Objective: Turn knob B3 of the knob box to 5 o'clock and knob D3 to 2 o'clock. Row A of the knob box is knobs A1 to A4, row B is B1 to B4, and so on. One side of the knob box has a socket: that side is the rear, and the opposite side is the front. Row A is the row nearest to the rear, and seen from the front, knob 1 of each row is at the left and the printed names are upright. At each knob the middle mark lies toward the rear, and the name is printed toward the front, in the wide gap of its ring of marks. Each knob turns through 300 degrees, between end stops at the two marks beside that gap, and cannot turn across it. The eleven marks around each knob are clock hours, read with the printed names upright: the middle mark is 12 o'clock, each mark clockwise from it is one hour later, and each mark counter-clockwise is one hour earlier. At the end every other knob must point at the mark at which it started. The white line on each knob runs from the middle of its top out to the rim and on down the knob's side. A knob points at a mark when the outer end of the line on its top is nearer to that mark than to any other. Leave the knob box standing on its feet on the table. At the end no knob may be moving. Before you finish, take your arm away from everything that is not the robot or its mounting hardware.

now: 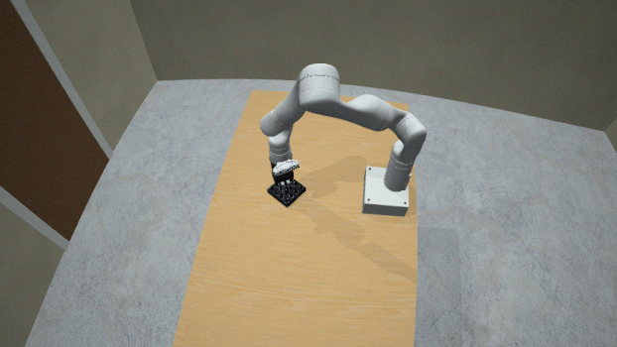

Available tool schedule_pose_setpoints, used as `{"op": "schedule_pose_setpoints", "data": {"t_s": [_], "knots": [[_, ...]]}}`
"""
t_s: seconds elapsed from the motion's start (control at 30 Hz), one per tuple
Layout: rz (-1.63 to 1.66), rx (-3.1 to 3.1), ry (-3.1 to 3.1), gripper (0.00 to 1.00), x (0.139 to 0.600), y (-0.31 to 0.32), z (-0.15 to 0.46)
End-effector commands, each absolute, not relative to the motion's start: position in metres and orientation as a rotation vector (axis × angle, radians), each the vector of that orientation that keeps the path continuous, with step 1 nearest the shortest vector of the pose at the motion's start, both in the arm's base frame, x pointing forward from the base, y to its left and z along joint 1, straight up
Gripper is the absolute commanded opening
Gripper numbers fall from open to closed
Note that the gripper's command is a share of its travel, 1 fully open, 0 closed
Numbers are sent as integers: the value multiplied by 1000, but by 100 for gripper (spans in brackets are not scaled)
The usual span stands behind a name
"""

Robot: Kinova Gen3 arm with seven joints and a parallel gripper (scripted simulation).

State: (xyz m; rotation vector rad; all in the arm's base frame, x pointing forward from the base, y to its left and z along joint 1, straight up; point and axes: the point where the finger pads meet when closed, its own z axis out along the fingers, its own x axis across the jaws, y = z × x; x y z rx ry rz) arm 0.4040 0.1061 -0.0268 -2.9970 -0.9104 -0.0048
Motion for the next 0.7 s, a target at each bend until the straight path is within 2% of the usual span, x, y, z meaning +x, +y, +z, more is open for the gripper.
{"op": "schedule_pose_setpoints", "data": {"t_s": [0.0, 0.67], "knots": [[-1, -3016, -855, 30, 403, 106, -27], [1, -3117, -329, 30, 403, 106, -27]]}}
